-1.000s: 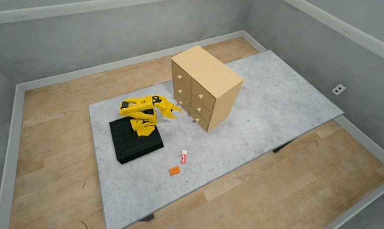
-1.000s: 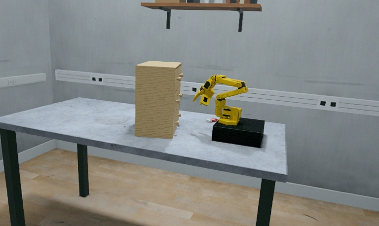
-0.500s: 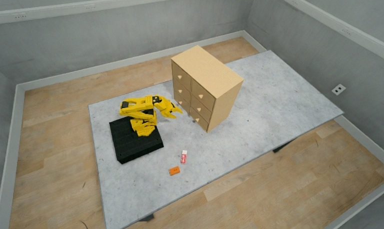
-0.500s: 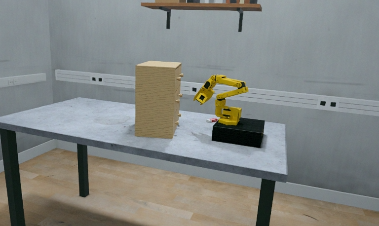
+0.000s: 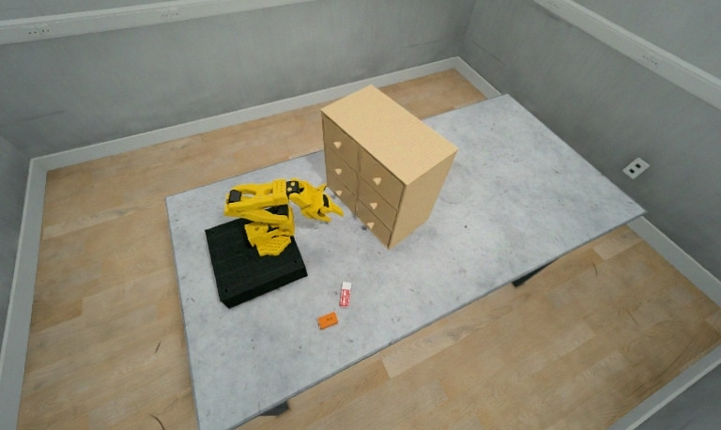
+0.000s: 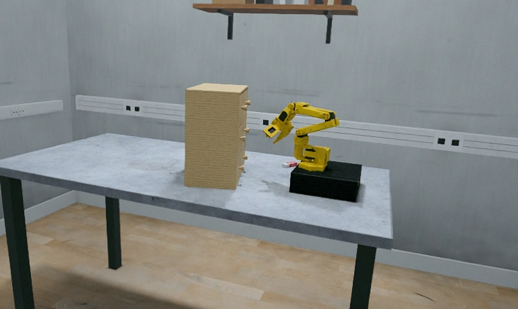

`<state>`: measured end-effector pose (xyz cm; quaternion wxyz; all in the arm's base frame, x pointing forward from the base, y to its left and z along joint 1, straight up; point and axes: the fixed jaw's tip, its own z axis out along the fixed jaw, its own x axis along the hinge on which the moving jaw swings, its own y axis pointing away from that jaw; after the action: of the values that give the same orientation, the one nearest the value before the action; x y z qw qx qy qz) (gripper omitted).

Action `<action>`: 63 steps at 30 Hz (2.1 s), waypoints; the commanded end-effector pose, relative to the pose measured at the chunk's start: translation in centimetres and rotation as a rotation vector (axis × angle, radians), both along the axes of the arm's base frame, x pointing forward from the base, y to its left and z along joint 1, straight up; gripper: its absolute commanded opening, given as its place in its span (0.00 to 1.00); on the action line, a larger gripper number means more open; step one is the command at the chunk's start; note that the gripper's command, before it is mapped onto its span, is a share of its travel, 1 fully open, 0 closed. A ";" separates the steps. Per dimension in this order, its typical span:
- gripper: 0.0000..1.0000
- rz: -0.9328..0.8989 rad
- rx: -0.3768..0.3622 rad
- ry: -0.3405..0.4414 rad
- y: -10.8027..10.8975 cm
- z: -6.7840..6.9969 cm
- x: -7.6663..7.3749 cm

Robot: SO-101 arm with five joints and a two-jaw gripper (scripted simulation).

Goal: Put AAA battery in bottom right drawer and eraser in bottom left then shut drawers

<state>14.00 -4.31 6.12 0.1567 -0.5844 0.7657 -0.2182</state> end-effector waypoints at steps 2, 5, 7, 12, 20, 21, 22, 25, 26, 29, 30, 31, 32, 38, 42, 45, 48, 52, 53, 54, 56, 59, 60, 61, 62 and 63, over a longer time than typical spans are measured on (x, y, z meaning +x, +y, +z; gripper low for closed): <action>0.21 -0.109 0.063 0.002 0.1 -0.4 -0.3; 0.21 -0.174 0.098 -0.009 0.1 -0.4 -0.3; 0.21 -0.218 0.122 -0.017 0.1 -0.4 -0.3; 0.21 -0.306 0.170 -0.032 0.1 -0.4 -0.3; 0.21 -0.459 0.252 -0.059 0.1 -0.4 -0.2; 0.21 -0.480 0.264 -0.063 0.1 -0.4 -0.2; 0.21 -0.502 0.276 -0.067 0.1 -0.4 -0.2; 0.21 -0.568 0.312 -0.079 0.1 -0.3 -0.2; 0.21 -0.590 0.323 -0.083 0.1 -0.3 -0.2; 0.21 -0.633 0.347 -0.091 0.1 -0.3 -0.1; 0.21 -0.633 0.347 -0.091 0.1 -0.3 -0.1; 0.21 -0.655 0.359 -0.095 0.1 -0.3 -0.1; 0.21 -0.677 0.371 -0.099 0.1 -0.3 -0.1; 0.21 -0.808 0.442 -0.123 0.1 -0.3 0.0; 0.21 -0.895 0.489 -0.140 0.1 -0.2 0.0; 0.21 -0.961 0.524 -0.152 0.1 -0.2 0.0; 0.21 -0.982 0.536 -0.156 0.1 -0.2 0.1; 0.21 -1.069 0.584 -0.173 0.0 -0.2 0.1; 0.21 -1.091 0.595 -0.178 0.0 -0.2 0.1; 0.21 -1.113 0.607 -0.182 0.0 -0.2 0.1; 0.21 -1.157 0.631 -0.191 0.0 -0.1 0.2; 0.21 -1.222 0.666 -0.204 0.0 -0.1 0.2; 0.21 -1.244 0.678 -0.208 0.0 -0.1 0.2; 0.21 -1.265 0.690 -0.213 -0.1 -0.1 0.2; 0.21 -1.287 0.702 -0.217 -0.1 -0.1 0.2; 0.21 -1.287 0.702 -0.217 -0.1 -0.1 0.2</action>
<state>14.53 -4.39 6.43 0.2582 0.0623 0.9612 -0.0740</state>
